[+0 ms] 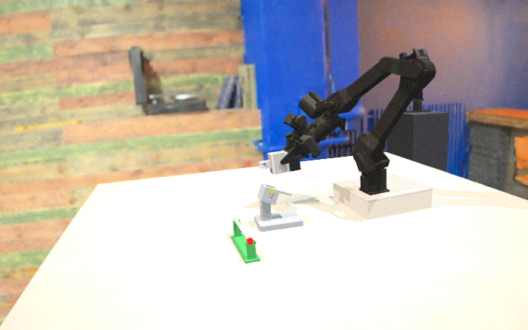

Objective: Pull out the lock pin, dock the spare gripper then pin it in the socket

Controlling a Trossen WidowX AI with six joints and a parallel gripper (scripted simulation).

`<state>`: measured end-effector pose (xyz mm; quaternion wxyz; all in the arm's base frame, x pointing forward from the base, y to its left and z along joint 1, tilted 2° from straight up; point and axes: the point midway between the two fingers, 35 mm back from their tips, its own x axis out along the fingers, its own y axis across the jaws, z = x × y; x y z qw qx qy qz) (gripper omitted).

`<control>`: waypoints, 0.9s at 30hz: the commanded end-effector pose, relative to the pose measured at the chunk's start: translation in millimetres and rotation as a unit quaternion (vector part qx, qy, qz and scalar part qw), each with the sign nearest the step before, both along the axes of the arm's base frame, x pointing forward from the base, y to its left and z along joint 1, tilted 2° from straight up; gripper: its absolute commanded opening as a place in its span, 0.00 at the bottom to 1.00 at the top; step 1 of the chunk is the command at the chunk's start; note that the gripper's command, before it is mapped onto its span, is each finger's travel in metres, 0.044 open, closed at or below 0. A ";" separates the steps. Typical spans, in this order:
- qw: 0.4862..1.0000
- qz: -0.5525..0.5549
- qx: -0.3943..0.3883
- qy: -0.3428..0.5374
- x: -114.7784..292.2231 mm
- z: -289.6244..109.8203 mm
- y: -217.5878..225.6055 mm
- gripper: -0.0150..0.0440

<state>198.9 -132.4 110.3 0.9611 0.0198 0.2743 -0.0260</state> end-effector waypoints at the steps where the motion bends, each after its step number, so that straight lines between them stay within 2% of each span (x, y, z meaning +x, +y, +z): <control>1: 1.000 0.005 0.008 0.007 7.2 9.2 -0.1 0.25; 27: 0.978 0.020 0.113 0.173 39.3 21.6 31.0 0.25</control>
